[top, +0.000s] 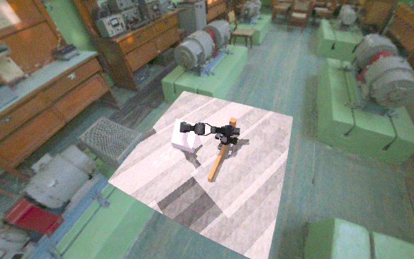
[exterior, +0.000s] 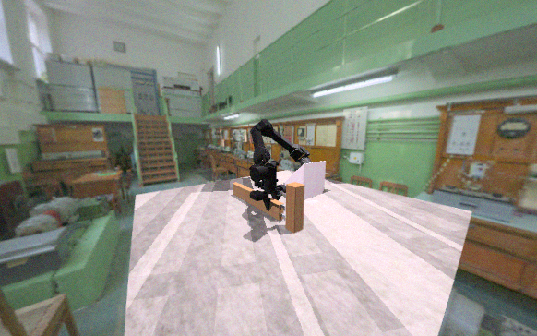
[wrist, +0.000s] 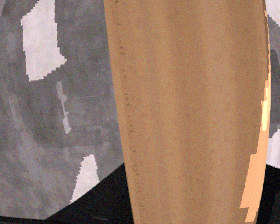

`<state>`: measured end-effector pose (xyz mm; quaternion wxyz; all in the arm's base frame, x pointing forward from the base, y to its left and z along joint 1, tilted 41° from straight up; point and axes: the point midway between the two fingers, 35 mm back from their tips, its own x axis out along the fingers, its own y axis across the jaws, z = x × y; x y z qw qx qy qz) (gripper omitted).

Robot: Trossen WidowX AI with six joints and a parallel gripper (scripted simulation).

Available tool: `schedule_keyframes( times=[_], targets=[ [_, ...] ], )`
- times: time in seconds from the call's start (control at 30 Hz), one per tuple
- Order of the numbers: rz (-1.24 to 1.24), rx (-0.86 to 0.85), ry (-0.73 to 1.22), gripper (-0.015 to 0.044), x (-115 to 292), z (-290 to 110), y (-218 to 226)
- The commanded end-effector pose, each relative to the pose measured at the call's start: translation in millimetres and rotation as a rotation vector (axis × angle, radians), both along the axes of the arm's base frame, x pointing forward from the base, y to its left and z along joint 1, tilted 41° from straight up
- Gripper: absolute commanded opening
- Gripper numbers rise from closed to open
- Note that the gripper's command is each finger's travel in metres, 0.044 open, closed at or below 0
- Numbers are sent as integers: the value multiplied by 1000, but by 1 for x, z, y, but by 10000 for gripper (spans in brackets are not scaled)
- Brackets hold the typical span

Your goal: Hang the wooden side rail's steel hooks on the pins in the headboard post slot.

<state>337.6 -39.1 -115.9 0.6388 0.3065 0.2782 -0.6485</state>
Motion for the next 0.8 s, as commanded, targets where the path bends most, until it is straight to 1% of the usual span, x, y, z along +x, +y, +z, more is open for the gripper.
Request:
schedule_keyframes(
  times=[0.0,0.77],
  targets=[
    [1,0,-15,0,2,3,4],
    [1,0,-15,0,2,6,7]
  ],
)
